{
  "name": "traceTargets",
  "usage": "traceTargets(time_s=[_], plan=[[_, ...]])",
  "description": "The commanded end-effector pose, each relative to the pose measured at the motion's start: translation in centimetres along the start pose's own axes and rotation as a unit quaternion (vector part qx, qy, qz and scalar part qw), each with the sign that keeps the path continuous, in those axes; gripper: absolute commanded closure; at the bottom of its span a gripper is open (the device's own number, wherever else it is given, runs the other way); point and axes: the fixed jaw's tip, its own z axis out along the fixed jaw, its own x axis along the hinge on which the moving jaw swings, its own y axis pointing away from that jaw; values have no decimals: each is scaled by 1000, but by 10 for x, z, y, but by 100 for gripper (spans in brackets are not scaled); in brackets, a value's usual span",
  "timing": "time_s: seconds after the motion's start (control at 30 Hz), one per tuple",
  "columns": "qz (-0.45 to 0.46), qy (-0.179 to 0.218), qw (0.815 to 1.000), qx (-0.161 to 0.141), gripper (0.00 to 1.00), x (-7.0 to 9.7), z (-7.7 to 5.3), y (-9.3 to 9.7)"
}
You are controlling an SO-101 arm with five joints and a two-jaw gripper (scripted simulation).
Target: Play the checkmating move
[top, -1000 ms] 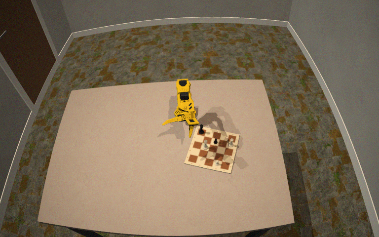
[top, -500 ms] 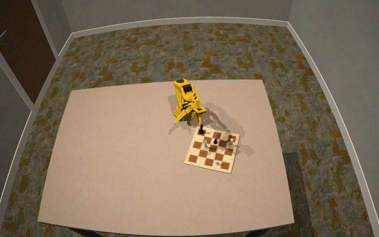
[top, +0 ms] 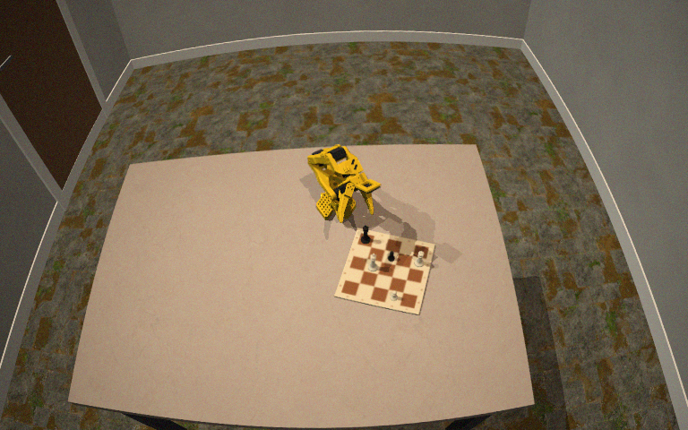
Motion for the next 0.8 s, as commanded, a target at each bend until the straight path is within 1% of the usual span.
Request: traceTargets(time_s=[0.0,0.03,0.07,0.1,0.17,0.2,0.33,0.77], plan=[[-1,-5,1000,-30,52,10,-5,12],[-1,-5,1000,-30,52,10,-5,12],[-3,-7,999,-41,54,13,-7,16],[-3,-7,999,-41,54,13,-7,16],[-5,-10,998,-58,57,18,-9,22],[-5,-10,998,-58,57,18,-9,22],[-7,-12,997,-75,60,24,-10,28],[-8,-13,997,-77,60,24,-11,28]])
